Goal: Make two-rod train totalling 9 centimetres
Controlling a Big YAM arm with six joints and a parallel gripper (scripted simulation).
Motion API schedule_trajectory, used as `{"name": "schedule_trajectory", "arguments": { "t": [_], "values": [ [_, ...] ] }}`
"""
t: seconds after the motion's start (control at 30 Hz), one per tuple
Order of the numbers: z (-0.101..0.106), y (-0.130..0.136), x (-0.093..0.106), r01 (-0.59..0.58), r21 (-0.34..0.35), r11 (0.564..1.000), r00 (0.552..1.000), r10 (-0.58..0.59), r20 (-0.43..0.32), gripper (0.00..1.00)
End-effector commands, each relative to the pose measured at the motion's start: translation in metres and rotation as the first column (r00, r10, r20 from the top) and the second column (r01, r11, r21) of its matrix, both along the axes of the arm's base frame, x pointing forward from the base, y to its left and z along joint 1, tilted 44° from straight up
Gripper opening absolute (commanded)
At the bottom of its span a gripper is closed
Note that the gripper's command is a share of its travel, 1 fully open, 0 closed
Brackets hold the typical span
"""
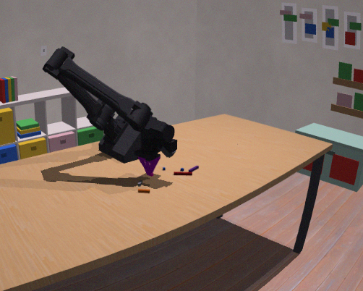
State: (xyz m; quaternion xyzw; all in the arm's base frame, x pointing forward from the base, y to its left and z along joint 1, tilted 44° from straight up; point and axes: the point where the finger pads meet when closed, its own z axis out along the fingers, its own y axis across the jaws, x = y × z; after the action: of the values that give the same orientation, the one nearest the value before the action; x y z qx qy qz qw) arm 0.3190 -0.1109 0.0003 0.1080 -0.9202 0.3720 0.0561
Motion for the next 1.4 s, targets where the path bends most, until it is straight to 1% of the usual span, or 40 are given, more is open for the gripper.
{"name": "schedule_trajectory", "arguments": {
  "t": [0.0,0.93,1.1,1.37],
  "values": [
    [0.006,0.001,0.009,-0.010,-0.002,1.000,0.999,0.010,0.031,0.04],
    [0.005,0.000,0.008,-0.009,-0.003,1.000,1.000,0.009,0.028,0.04],
    [-0.003,-0.005,0.001,0.000,-0.003,1.000,1.000,0.000,0.001,0.04],
    [-0.006,-0.010,0.003,0.000,-0.004,1.000,1.000,0.000,0.008,0.04]
  ]
}}
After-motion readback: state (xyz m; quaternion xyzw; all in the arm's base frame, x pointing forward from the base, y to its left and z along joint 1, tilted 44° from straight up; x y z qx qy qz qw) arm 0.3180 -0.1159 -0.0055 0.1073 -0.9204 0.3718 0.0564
